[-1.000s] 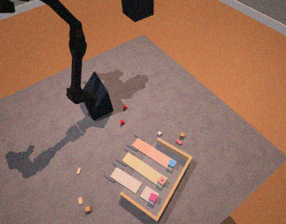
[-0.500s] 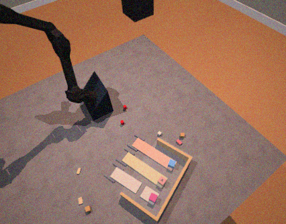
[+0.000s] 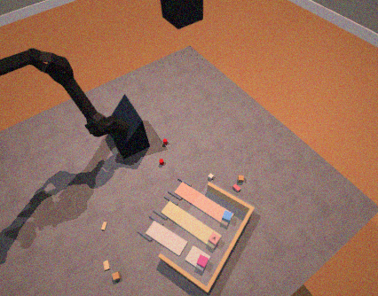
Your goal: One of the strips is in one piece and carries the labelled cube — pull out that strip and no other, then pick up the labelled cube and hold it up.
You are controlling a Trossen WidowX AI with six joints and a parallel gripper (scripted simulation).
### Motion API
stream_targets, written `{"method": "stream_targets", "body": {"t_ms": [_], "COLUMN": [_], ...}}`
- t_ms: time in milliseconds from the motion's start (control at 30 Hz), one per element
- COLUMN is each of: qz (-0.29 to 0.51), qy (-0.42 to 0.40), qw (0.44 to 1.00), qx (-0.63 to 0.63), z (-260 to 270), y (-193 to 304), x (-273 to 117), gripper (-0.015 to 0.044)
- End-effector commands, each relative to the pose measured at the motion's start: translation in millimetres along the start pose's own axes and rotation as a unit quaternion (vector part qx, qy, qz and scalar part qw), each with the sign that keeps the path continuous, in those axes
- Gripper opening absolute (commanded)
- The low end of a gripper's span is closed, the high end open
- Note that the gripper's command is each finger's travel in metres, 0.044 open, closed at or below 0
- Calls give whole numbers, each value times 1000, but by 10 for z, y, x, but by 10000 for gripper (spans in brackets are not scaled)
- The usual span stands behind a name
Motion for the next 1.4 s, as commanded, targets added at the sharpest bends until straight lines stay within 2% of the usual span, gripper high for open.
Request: {"method": "stream_targets", "body": {"t_ms": [0, 133, 433, 667, 1000, 1167, 1367], "qz": [66, 137, 252, 336, 410, 414, 381], "qy": [-1, -16, -63, -141, -304, -397, -514], "qw": [995, 977, 923, 832, 628, 500, 320], "qx": [-77, -162, -285, -418, -587, -649, -699], "z": [-49, -128, -303, -630, -1419, -1935, -2670], "y": [560, 1178, 2053, 2858, 3568, 3641, 3483], "x": [145, 165, -132, -675, -1836, -2421, -3015], "gripper": [400, 400, 400, 400, 400, 400, 400]}}
Point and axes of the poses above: the point midway between the two fingers, 35 mm back from their tips, its own x axis out along the fingers, its own z axis across the jaws, y = z × x, the point moved 8 cm from there along -x, back along the fingers, and after that the axes turned 10 degrees about -x, right-handed, at the moved point
